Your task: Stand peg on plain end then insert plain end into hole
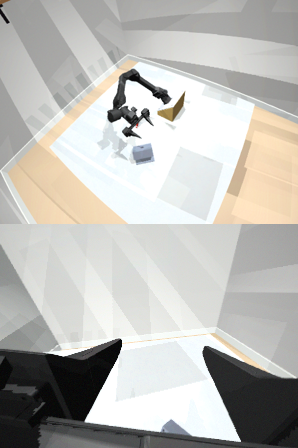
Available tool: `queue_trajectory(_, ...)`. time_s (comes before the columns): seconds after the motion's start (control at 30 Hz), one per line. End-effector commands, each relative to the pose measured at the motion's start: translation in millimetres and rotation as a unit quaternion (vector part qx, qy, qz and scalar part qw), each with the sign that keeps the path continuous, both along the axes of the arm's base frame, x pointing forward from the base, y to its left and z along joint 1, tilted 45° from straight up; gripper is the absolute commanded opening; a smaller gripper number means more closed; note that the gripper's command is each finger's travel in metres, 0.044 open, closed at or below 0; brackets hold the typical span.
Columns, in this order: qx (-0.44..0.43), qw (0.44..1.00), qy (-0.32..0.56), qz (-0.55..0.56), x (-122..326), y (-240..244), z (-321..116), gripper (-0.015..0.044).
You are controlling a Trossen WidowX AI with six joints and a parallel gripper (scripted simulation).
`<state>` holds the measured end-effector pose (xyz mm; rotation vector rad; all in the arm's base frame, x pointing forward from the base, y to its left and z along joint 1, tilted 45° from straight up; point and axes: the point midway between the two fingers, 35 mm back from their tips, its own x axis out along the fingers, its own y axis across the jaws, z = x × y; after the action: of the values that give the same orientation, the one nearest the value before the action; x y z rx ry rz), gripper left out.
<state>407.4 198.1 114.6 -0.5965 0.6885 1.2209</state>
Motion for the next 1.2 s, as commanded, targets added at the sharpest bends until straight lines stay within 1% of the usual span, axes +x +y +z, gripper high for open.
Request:
queue_trajectory(0.0,-0.044,0.998,0.023,-0.046,-4,-22,-12,0.044)
queue_trajectory(0.27,-0.131,0.98,0.059,-0.138,-15,-66,-29,0.044)
queue_trajectory(0.53,-0.215,0.946,0.086,-0.225,-31,-111,-40,0.044)
queue_trajectory(0.83,-0.322,0.886,0.103,-0.317,-56,-167,-46,0.044)
queue_trajectory(1.17,-0.435,0.8,0.103,-0.401,-89,-226,-39,0.044)
